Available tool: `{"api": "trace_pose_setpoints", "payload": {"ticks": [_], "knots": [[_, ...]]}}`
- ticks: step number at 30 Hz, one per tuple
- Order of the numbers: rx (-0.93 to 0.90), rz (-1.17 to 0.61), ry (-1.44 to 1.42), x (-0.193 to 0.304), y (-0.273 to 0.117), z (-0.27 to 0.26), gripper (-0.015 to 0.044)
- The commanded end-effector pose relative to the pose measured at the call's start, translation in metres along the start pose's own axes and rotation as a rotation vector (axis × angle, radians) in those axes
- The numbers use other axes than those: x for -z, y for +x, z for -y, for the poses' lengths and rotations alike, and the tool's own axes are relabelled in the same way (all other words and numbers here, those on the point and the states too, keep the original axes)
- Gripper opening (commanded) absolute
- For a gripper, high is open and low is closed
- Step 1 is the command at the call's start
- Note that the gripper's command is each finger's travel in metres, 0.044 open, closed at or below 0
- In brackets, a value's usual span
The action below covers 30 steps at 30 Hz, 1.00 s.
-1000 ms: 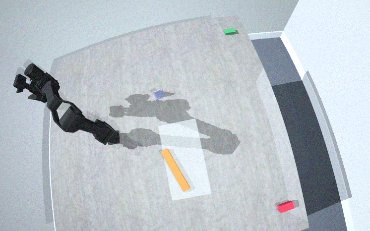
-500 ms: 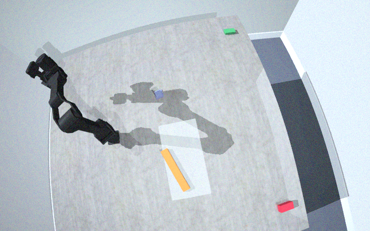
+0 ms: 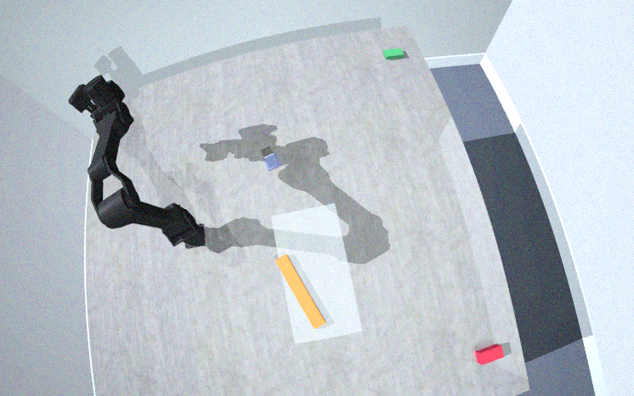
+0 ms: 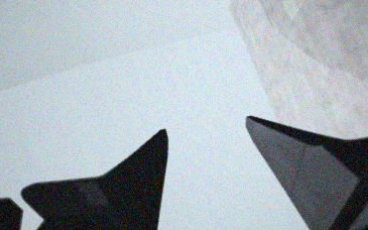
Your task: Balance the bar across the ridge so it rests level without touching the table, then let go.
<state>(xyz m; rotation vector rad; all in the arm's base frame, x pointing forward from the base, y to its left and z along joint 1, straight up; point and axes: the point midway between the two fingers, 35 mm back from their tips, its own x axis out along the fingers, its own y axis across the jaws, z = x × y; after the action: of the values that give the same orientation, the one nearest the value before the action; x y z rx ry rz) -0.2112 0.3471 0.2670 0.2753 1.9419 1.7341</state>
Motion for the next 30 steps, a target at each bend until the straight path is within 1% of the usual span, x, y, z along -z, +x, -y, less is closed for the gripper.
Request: {"api": "trace_pose_setpoints", "payload": {"ticks": [1,19,30], "knots": [[0.021,0.066,0.000,-0.020,-0.010,0.008,0.0315],[0.134,0.352,0.008,-0.107,-0.072,0.039,0.0315],[0.188,0.528,0.079,-0.153,-0.125,0.060,0.0315]]}}
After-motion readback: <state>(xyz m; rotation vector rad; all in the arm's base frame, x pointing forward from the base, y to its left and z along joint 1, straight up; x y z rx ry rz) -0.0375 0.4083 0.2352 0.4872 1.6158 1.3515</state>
